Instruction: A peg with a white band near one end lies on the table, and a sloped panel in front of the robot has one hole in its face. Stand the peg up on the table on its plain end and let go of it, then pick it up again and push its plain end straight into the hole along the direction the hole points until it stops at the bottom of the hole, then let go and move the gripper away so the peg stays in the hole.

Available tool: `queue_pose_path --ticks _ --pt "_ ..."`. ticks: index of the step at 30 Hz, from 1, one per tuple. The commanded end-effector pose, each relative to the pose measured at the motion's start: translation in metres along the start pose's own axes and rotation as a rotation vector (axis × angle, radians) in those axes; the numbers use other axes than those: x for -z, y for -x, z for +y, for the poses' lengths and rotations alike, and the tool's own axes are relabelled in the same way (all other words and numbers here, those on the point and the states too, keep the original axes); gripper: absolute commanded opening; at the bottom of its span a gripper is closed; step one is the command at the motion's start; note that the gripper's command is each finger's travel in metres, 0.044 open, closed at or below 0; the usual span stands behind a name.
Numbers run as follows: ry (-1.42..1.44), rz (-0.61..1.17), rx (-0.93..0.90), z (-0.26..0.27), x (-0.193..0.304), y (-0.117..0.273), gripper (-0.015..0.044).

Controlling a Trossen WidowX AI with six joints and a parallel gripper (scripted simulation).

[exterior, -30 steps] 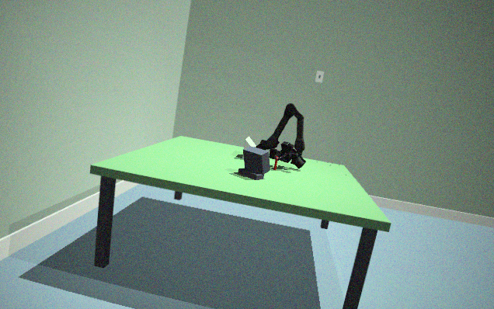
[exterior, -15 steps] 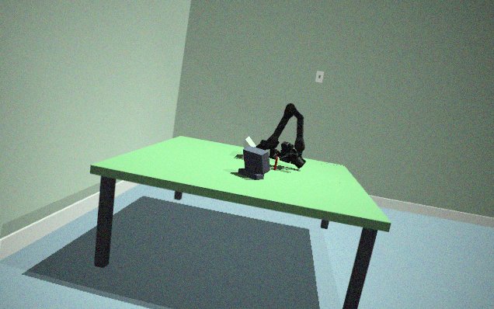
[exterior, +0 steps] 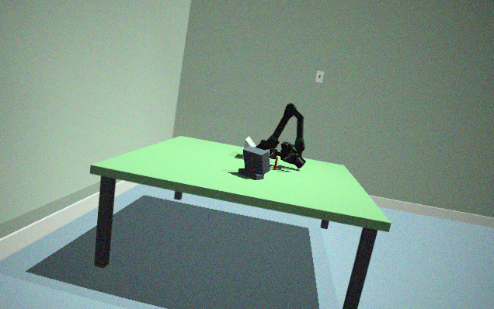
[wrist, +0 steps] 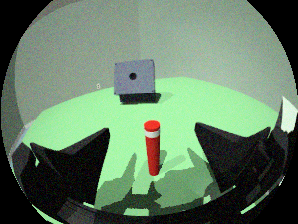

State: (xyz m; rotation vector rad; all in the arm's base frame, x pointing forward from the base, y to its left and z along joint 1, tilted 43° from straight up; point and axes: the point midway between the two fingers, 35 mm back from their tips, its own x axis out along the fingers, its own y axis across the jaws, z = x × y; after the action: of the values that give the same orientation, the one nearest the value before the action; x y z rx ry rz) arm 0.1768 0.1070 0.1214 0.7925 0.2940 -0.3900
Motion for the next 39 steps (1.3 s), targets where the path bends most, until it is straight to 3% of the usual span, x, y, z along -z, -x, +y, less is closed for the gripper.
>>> queue_pose_path --ticks 1,8,18,29,39 --pt "0.000 0.002 0.005 0.000 -0.001 0.000 0.0440" --pt "-0.023 0.048 0.089 0.010 -0.063 -0.008 0.0440" --pt "0.005 -0.006 -0.003 0.005 -0.160 0.019 0.0440" --pt "0.022 0.004 0.005 0.005 -0.159 0.018 0.0440" --pt "0.243 0.219 0.137 -0.002 -0.134 0.004 0.0440"
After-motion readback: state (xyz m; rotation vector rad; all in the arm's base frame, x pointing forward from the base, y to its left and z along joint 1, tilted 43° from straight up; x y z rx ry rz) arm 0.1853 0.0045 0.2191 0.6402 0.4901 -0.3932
